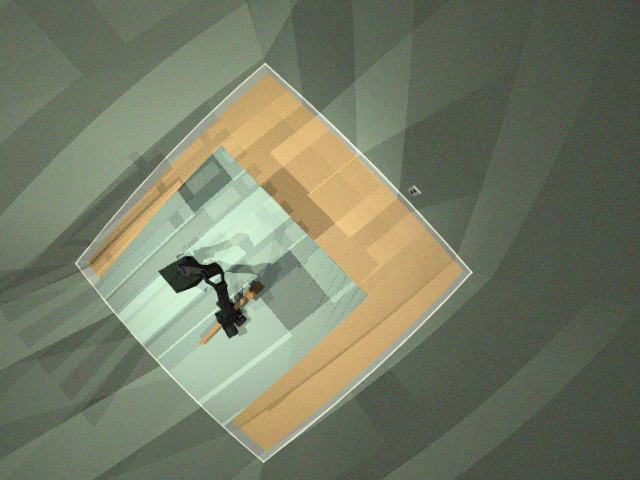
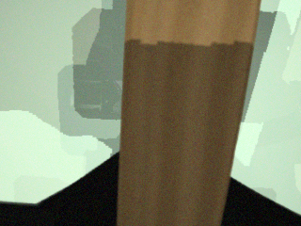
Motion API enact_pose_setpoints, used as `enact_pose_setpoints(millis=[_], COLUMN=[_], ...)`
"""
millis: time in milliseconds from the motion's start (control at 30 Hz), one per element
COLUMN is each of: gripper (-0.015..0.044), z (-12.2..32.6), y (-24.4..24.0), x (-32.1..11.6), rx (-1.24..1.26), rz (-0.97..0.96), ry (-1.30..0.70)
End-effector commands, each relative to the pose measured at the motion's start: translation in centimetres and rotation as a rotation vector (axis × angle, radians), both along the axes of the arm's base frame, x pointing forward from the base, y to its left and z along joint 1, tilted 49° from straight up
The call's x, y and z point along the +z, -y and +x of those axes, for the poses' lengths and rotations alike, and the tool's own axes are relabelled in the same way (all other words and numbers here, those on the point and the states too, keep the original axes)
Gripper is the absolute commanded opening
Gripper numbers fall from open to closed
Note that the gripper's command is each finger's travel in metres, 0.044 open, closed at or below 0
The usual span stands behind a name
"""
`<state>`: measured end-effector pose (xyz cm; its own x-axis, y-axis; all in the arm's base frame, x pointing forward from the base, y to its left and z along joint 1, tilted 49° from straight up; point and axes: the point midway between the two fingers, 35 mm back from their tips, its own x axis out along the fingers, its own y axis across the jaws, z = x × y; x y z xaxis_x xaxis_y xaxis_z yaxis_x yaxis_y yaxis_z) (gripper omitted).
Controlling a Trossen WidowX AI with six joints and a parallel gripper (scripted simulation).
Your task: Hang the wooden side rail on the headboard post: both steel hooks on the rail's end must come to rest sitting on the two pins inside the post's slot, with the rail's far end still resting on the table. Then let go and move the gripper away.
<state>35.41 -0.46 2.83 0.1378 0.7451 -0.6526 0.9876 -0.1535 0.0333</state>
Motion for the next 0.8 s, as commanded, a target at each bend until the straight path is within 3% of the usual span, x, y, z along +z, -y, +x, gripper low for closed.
enact_pose_setpoints(millis=[0, 767], gripper=[0.0, 0.0], z=[0.22, 0.49], y=[0.76, 0.58], x=[0.35, 0.49], rx=[-0.011, -0.011], rz=[-0.013, -0.013], ry=[0.015, 0.015])
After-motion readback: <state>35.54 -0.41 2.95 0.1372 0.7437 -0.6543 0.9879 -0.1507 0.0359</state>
